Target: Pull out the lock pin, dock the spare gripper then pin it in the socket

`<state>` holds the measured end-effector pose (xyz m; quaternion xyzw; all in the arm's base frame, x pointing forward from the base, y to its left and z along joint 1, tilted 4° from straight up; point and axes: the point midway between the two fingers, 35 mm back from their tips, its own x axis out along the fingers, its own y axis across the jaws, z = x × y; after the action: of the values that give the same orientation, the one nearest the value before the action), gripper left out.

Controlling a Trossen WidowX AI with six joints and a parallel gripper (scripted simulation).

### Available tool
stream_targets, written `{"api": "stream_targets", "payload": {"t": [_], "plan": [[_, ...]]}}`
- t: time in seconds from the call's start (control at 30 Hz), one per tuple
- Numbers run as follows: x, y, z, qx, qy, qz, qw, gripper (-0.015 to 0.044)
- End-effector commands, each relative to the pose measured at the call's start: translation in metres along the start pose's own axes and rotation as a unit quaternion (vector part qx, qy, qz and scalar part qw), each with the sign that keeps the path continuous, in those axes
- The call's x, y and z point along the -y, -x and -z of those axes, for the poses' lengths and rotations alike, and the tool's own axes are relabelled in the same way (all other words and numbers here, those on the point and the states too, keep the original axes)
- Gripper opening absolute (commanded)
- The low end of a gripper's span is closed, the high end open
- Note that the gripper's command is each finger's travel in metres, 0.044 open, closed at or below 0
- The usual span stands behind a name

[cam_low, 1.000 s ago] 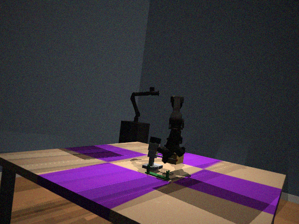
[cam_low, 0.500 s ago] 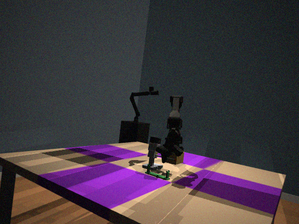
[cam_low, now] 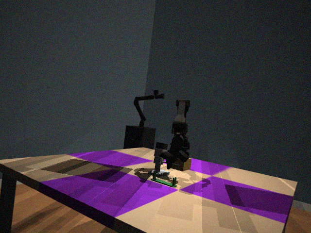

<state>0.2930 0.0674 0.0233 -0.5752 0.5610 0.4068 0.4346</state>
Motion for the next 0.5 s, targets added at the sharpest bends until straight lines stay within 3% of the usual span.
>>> {"api": "stream_targets", "payload": {"t": [0.0,0.47], "plan": [[-0.0006,-0.0005,0.0030,-0.002,0.002,0.001,1.000,0.0000],[-0.0003,-0.0028,0.0121,-0.002,0.002,-0.001,1.000,0.0000]]}}
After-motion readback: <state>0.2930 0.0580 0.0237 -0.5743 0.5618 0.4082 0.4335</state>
